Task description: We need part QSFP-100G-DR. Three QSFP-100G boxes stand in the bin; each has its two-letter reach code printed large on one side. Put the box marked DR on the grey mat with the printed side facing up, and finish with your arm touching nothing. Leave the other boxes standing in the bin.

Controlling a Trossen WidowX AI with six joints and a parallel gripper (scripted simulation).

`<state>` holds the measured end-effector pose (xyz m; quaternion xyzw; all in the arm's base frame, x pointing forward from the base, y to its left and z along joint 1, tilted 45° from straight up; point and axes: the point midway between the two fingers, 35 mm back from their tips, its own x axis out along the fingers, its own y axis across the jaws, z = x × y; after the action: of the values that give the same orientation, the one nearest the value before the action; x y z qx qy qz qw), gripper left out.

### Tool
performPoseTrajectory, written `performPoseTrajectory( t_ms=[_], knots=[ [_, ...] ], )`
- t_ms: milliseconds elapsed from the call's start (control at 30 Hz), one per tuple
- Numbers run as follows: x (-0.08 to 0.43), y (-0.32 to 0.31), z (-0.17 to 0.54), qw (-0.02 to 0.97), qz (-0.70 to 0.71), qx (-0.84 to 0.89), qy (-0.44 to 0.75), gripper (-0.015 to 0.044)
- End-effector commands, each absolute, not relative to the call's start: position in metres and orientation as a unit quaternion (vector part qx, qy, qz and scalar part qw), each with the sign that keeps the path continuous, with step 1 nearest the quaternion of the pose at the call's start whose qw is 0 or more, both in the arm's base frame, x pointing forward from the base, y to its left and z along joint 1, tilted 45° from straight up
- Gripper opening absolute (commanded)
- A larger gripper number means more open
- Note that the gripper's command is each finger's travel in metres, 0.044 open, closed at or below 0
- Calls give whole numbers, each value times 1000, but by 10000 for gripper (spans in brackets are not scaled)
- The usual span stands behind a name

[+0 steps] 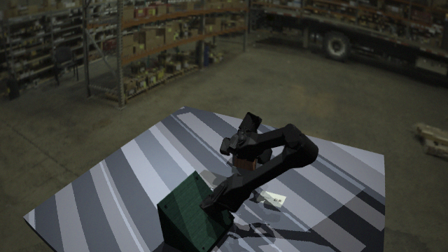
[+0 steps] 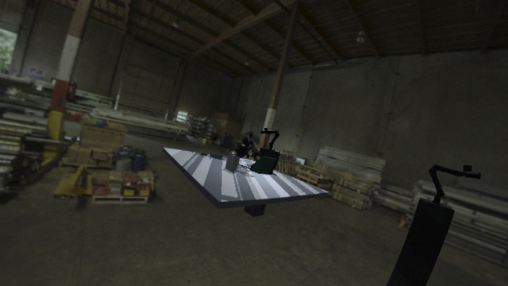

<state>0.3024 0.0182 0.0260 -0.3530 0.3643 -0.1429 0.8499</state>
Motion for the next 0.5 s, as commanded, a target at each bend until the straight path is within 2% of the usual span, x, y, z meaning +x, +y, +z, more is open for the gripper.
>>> performPoseTrajectory(
  t_ms=[0, 467],
  knots=[
    [302, 23, 32, 850, -146, -352, 364, 0],
    [284, 23, 31, 848, -144, -353, 367, 0]
  ],
)
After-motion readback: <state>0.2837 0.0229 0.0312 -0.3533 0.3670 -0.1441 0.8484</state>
